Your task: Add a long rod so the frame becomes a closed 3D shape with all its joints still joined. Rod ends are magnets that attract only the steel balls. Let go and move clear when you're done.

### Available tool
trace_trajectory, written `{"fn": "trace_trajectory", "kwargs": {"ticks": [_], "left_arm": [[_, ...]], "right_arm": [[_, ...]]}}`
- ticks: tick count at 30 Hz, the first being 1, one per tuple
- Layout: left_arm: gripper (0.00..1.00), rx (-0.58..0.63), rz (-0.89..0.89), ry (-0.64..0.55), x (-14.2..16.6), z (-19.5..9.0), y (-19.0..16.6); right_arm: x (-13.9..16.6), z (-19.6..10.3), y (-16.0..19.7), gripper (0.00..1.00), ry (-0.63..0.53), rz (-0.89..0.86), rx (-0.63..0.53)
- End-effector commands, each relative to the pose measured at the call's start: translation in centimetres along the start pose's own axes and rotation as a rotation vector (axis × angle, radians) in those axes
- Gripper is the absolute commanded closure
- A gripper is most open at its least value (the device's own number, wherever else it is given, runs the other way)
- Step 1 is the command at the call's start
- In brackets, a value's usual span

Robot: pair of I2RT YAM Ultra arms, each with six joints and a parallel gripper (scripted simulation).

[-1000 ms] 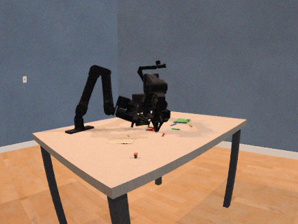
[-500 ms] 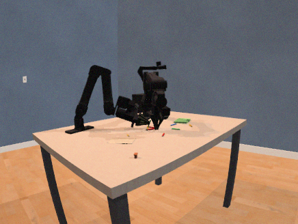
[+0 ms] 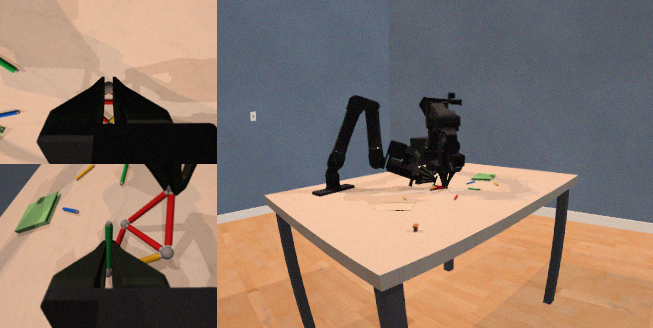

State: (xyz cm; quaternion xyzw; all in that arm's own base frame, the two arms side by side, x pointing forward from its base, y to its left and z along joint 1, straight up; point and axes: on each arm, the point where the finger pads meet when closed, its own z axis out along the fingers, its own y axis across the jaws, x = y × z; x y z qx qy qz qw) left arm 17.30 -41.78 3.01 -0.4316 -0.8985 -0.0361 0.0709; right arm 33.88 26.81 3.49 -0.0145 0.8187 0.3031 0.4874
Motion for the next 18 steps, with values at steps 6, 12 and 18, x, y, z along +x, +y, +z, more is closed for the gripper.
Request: {"fn": "trace_trajectory", "kwargs": {"ticks": [6,12,18], "left_arm": [[1.00,0.009,0.004,-0.029,1.5,-3.4,-0.2],[1.00,0.007,0.004,-0.022,1.3,-3.1,-0.2],[1.00,0.005,0.003,0.005,2.7,-3.1,-0.5]], "right_arm": [[-0.9,0.0,-0.2,1.00,-0.038,-0.001,0.018],[-0.9,0.0,-0.2,1.00,-0.038,-0.001,0.018],[-0.9,0.0,-0.2,1.00,-0.038,-0.001,0.018]]}}
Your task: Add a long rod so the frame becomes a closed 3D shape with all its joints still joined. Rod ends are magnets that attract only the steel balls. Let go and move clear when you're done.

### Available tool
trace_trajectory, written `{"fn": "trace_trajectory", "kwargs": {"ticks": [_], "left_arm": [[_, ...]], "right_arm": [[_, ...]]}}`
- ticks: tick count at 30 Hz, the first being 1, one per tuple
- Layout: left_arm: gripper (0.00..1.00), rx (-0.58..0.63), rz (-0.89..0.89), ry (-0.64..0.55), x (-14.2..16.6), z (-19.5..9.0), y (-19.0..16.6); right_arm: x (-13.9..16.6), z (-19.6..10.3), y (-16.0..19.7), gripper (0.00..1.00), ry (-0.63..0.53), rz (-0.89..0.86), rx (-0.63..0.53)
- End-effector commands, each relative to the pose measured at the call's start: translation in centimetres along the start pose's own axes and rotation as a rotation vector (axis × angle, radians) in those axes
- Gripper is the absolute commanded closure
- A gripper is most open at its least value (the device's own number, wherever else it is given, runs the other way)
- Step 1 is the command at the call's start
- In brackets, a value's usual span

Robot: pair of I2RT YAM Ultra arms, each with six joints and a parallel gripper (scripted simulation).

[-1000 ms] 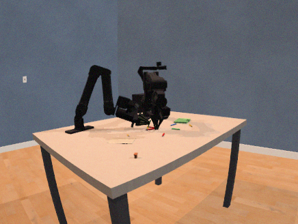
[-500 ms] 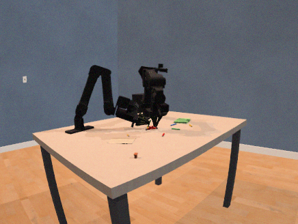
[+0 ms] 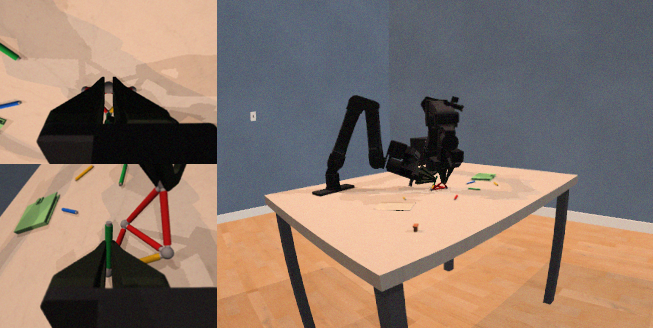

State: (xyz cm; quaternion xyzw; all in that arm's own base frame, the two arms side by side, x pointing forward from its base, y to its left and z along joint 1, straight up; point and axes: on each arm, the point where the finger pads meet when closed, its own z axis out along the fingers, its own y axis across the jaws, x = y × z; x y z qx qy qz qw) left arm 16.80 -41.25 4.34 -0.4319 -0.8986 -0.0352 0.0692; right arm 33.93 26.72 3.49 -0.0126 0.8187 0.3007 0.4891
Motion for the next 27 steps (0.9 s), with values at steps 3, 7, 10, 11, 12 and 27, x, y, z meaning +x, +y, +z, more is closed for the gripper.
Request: {"fn": "trace_trajectory", "kwargs": {"ticks": [3,7,10,11,12,27], "left_arm": [[1.00,0.000,0.003,0.025,2.7,-2.1,-0.4],[1.00,-0.003,0.003,0.035,3.4,-2.2,-0.4],[1.00,-0.003,0.003,0.035,3.5,-2.3,-0.4],[1.00,-0.003,0.003,0.035,3.5,-2.3,-0.4],[1.00,-0.003,0.003,0.035,3.5,-2.3,-0.4],[1.00,-0.012,0.000,0.063,5.0,-2.2,-0.4]], "right_arm": [[-0.8,0.0,-0.2,1.00,-0.034,0.000,0.012],[-0.8,0.0,-0.2,1.00,-0.034,0.000,0.012],[-0.8,0.0,-0.2,1.00,-0.034,0.000,0.012],[-0.8,0.0,-0.2,1.00,-0.034,0.000,0.012],[-0.8,0.0,-0.2,1.00,-0.034,0.000,0.012],[-0.8,0.0,-0.2,1.00,-0.034,0.000,0.012]]}}
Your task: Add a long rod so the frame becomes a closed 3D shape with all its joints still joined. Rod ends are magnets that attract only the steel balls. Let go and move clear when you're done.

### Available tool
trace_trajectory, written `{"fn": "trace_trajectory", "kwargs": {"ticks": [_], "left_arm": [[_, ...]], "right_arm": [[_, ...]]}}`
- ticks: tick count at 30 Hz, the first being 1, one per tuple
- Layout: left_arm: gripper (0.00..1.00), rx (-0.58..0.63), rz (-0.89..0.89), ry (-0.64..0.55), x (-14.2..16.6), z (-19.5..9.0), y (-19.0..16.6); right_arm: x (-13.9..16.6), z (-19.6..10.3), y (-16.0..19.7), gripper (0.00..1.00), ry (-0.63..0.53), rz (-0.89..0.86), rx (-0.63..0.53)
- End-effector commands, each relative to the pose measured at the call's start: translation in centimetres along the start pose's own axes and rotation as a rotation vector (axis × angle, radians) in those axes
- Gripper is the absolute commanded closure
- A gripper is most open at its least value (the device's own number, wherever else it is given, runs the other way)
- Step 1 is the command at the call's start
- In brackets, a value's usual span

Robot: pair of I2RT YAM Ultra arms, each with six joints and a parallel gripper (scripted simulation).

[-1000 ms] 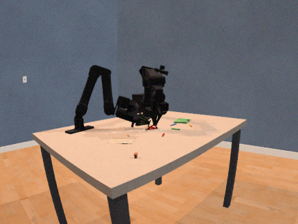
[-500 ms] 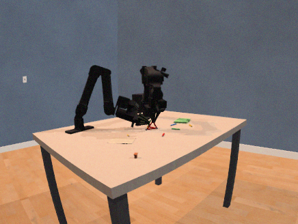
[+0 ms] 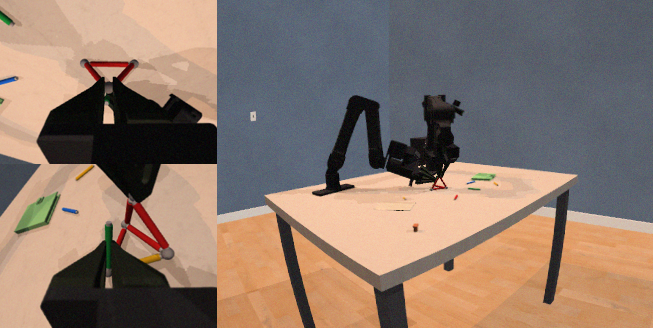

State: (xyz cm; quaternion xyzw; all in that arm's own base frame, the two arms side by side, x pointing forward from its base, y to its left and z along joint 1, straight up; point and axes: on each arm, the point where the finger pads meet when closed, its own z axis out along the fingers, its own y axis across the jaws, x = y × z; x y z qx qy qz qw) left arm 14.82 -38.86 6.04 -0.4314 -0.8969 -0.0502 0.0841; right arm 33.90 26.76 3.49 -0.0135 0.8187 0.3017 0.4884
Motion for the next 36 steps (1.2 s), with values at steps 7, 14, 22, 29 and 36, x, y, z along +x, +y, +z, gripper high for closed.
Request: {"fn": "trace_trajectory", "kwargs": {"ticks": [7,14,22,29,36], "left_arm": [[1.00,0.012,0.005,-0.006,2.2,-0.5,-0.4],[1.00,0.016,0.004,-0.041,2.3,-0.3,-0.5],[0.89,0.016,0.004,-0.041,2.3,-0.3,-0.5],[0.62,0.013,0.004,-0.028,2.4,-1.3,-0.2],[0.51,0.013,0.005,-0.028,2.4,-2.2,-0.1]], "right_arm": [[-0.8,0.0,-0.2,1.00,-0.035,0.000,0.015],[-0.8,0.0,-0.2,1.00,-0.035,0.000,0.015],[-0.8,0.0,-0.2,1.00,-0.035,0.000,0.015],[-0.8,0.0,-0.2,1.00,-0.035,0.000,0.015],[-0.8,0.0,-0.2,1.00,-0.035,0.000,0.015]]}}
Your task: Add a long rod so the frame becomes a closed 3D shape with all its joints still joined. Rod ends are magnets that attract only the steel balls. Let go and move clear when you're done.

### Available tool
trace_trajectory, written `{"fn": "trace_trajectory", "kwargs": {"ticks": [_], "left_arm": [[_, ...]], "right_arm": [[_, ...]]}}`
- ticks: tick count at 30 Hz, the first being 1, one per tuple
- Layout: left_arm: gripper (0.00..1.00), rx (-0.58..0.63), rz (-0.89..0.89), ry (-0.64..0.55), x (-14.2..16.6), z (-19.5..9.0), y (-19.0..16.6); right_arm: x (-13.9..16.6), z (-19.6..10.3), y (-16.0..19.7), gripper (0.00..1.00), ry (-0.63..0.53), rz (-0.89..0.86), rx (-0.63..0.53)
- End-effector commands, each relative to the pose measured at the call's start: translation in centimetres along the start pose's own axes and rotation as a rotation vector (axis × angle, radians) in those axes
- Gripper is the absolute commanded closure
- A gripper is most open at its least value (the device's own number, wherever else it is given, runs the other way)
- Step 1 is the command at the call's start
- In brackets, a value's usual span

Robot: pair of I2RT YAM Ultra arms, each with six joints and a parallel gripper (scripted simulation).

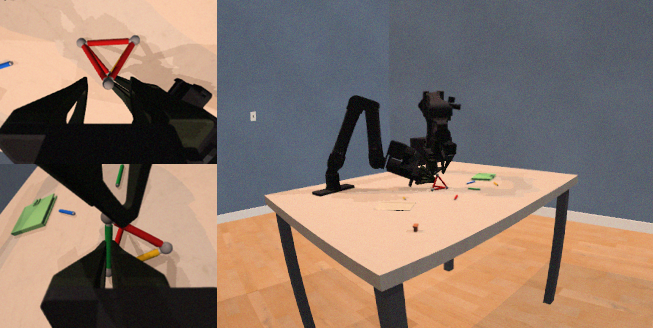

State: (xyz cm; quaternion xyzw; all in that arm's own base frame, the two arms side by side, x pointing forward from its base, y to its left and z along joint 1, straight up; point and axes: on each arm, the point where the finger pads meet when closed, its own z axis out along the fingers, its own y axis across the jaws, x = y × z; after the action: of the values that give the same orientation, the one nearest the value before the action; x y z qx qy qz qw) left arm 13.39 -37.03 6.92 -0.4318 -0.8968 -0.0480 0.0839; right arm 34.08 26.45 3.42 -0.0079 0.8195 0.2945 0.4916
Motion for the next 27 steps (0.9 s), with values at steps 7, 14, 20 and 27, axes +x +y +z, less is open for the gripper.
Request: {"fn": "trace_trajectory", "kwargs": {"ticks": [7,14,20,27], "left_arm": [[0.36,0.034,0.002,-0.097,-0.2,-5.4,0.1],[0.36,0.034,0.002,-0.097,-0.2,-5.4,0.1],[0.36,0.034,0.002,-0.097,-0.2,-5.4,0.1],[0.36,0.025,0.002,-0.078,0.0,-4.8,-0.1]], "right_arm": [[-0.7,0.0,0.2,0.89,-0.028,0.000,-0.003],[-0.8,-1.1,0.4,0.84,-0.037,0.000,-0.009],[-0.5,-2.3,0.2,0.87,-0.026,0.000,-0.002],[0.1,-5.1,-0.2,0.87,0.005,-0.015,0.011]]}}
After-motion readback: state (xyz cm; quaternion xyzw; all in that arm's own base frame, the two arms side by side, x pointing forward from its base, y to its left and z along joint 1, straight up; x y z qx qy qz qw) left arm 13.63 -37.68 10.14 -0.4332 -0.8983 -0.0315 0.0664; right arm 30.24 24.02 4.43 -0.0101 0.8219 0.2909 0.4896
